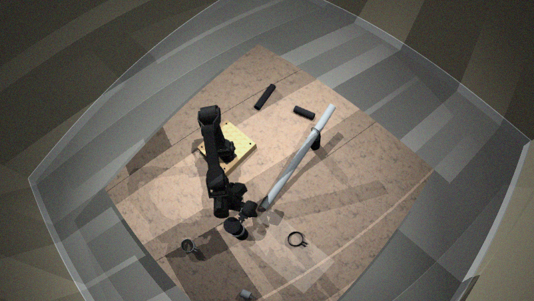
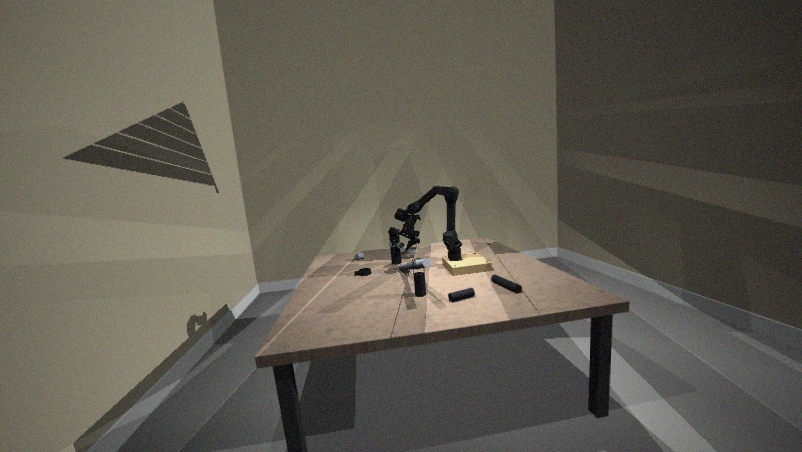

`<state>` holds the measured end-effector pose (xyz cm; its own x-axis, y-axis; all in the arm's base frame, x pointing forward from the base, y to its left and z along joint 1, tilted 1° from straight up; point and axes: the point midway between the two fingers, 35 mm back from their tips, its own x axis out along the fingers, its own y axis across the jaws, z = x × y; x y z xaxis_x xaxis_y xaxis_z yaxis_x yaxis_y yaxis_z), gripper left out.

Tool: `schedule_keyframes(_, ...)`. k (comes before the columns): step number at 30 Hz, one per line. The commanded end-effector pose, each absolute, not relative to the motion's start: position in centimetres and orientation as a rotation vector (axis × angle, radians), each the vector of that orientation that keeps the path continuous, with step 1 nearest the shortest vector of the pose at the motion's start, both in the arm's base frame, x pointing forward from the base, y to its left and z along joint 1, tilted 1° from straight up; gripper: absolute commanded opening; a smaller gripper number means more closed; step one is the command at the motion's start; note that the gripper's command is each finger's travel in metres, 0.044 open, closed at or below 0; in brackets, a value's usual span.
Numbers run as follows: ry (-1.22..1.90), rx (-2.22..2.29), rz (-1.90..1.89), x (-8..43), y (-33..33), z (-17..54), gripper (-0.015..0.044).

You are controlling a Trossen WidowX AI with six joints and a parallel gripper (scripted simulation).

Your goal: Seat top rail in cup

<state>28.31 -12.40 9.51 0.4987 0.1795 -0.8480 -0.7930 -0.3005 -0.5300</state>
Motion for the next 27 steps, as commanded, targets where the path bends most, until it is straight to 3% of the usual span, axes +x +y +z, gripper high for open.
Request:
schedule_keyframes(1,0.549,-1.584,1.062,28.38,-12.17,8.66,0.044)
schedule_keyframes(8,0.548,-1.583,1.062,28.68,-11.95,8.05,0.044)
schedule_keyframes(21,0.548,-1.583,1.062,28.68,-11.95,8.05,0.0099)
schedule_keyframes(24,0.548,-1.583,1.062,28.68,-11.95,8.05,0.0079)
schedule_keyframes(27,0.558,-1.577,1.051,28.79,-11.91,8.06,0.0)
